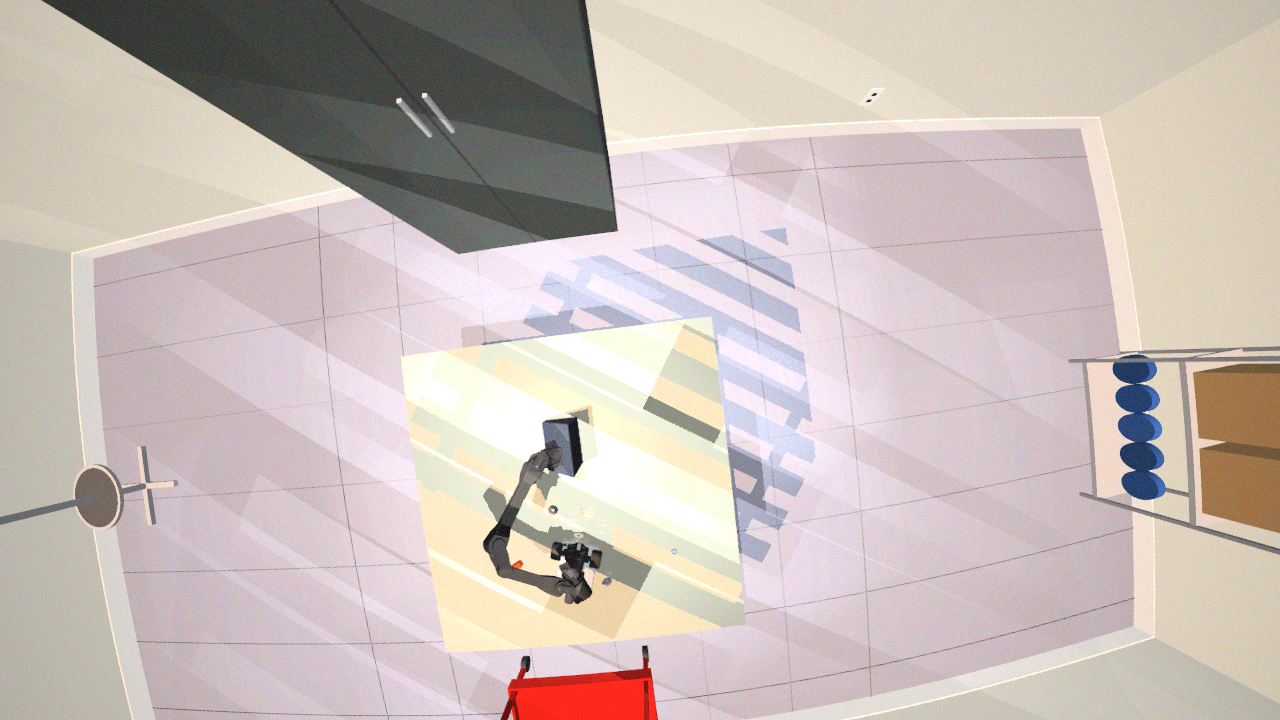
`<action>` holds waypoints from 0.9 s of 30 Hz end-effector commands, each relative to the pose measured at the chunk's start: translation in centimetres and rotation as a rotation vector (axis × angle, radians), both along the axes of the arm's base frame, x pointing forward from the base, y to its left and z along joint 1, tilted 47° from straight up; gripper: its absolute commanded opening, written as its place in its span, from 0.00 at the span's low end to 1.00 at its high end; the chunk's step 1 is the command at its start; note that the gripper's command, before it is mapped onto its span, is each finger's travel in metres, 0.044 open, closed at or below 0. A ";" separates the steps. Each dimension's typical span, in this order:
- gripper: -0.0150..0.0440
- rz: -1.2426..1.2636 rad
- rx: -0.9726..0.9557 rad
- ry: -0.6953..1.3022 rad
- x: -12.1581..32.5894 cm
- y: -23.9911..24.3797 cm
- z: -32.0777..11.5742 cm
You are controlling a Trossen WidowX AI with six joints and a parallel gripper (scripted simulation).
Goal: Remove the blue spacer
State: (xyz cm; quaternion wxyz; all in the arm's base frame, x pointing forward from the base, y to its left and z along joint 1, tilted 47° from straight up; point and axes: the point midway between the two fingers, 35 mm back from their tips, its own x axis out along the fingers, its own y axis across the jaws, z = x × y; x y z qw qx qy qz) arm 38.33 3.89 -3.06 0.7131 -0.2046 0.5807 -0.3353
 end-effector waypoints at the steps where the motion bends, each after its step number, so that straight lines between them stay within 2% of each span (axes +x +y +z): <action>1: 0.25 -0.003 0.000 0.000 -0.2 0.0 -0.1; 27: 0.25 -0.003 0.000 0.000 -0.5 0.1 -0.1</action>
